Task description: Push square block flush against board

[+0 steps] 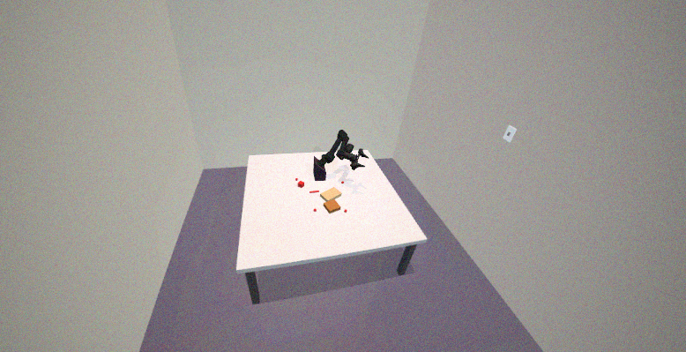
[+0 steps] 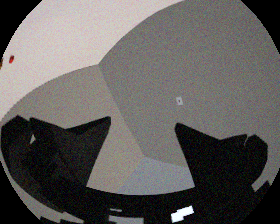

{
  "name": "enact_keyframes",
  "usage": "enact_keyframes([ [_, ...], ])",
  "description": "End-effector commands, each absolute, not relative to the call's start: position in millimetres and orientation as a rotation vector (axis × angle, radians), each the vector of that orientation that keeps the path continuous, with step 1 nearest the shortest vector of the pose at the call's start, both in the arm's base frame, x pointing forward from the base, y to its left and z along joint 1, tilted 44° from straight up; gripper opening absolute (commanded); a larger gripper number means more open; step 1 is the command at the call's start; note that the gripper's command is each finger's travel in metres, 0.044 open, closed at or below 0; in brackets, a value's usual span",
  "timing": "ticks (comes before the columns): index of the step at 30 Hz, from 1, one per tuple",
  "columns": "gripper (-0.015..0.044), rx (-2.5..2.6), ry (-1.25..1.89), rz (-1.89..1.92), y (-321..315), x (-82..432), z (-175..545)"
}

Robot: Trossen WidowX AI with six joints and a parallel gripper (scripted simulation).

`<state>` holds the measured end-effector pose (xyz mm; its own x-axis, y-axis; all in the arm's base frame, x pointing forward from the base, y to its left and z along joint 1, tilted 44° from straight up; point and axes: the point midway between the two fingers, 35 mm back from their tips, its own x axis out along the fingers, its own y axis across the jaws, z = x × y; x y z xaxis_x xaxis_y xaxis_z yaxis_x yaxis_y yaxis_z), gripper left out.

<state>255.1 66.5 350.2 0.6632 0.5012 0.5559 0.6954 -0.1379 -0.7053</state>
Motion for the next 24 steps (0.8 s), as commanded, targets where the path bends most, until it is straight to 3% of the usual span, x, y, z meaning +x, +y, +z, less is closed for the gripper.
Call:
enact_keyframes([
  [1,0.0374,-1.794,-0.958,-0.223,66.5,255.1,350.2],
  [15,0.0006,-1.588,-0.761,0.036,56.7,301.3,321.9],
  [24,0.0000,-1.409,-0.594,0.178,47.4,330.8,294.2],
])
